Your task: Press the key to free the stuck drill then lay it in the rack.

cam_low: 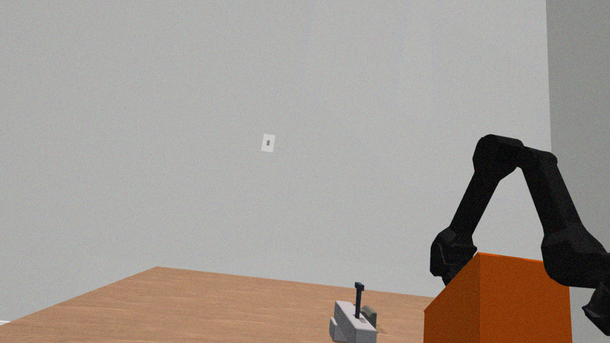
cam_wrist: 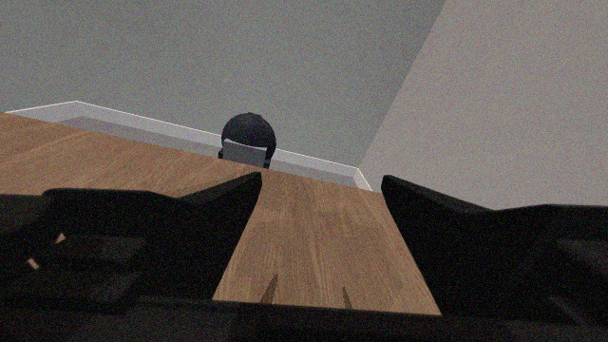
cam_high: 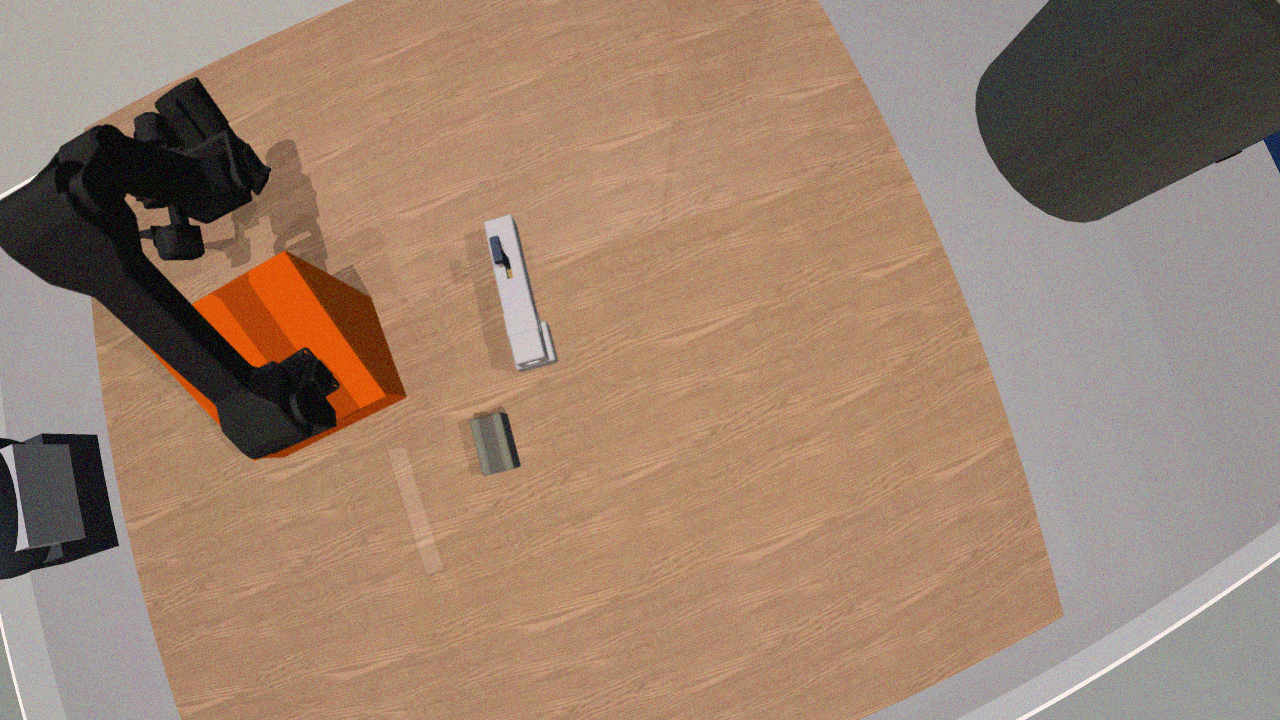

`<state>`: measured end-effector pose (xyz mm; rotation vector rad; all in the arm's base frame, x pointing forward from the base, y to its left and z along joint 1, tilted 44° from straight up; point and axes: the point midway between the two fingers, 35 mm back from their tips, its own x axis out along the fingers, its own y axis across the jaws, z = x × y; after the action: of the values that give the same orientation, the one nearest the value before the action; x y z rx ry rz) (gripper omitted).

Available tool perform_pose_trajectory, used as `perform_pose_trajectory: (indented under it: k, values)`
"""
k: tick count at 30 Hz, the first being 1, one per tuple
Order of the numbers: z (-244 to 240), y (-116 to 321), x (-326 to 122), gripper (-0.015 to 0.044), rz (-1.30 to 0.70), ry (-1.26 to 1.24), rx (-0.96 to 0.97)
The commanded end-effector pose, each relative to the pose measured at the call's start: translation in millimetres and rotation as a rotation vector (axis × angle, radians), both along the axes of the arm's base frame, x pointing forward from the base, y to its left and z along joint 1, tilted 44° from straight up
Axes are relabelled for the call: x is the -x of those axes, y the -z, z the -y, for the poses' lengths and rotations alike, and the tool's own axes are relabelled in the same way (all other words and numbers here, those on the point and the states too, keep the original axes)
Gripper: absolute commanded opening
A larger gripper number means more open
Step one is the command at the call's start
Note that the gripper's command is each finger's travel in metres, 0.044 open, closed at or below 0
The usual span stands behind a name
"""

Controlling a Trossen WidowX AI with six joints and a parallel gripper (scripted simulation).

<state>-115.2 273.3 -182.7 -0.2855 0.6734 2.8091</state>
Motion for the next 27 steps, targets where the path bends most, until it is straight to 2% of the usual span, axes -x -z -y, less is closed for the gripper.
perform_pose_trajectory:
  k: [1, 9, 15, 18, 21, 27]
  values:
    - [0, 0, 0, 0.0374, 0.000, 0.000, 0.000]
    - [-1, 1, -1, 0.0164, 0.006, 0.008, 0.010]
    - [-35, 14, -56, 0.0006, 0.169, 0.270, 0.334]
    - [-45, 17, -92, 0.0000, 0.246, 0.427, 0.519]
    - [-43, 20, -115, 0.0000, 0.336, 0.491, 0.521]
    - [-38, 16, -175, 0.0000, 0.428, 0.750, 0.826]
